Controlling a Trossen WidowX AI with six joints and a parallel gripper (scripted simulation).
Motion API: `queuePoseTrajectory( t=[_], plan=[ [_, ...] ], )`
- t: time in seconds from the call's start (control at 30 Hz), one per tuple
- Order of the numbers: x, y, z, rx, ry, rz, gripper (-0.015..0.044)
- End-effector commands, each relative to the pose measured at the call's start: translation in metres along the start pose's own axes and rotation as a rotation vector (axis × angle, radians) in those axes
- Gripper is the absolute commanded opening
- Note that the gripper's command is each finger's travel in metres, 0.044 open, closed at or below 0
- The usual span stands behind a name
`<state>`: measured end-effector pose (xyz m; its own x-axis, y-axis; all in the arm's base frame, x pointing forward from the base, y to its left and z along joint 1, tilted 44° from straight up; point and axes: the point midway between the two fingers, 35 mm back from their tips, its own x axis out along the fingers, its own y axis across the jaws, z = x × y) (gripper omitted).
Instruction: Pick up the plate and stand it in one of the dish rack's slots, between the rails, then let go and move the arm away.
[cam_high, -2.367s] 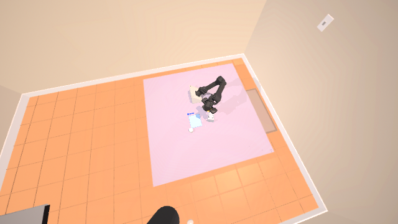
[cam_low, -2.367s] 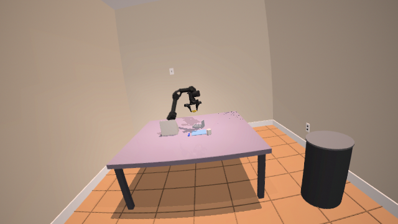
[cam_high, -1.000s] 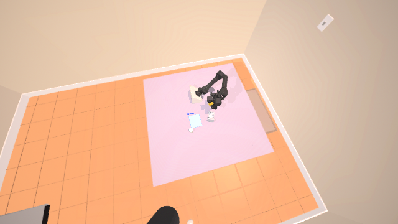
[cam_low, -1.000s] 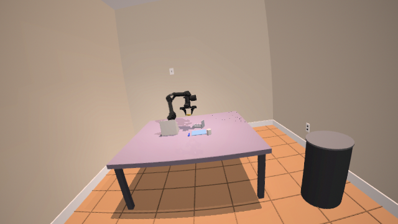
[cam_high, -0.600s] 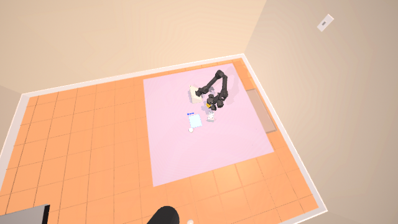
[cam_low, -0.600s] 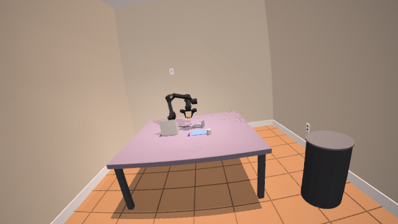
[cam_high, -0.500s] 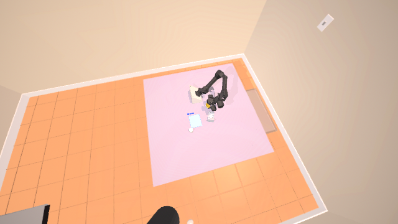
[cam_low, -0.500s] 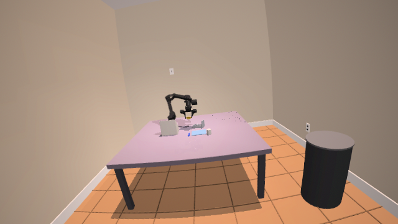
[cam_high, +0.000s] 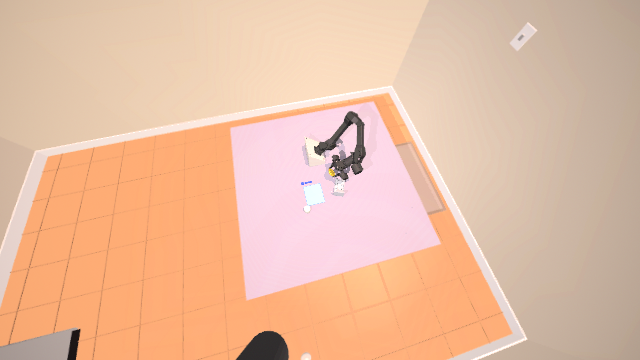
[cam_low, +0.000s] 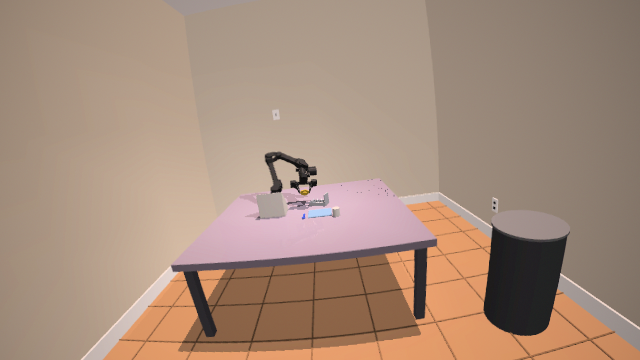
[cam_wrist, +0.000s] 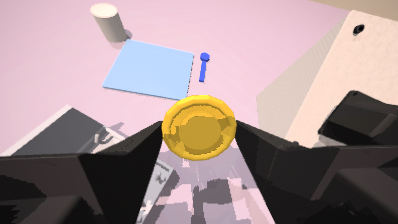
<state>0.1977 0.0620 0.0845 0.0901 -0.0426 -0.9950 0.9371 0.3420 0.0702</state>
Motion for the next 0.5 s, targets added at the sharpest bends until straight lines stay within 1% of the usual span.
queuePoseTrajectory(
  t=[0.0,0.47],
  plan=[
    [0.005,0.001,-0.001,-0.044,-0.076,0.041,0.0000],
    [0.015,0.012,-0.010,-0.176,-0.296,0.204,0.0000]
  ],
)
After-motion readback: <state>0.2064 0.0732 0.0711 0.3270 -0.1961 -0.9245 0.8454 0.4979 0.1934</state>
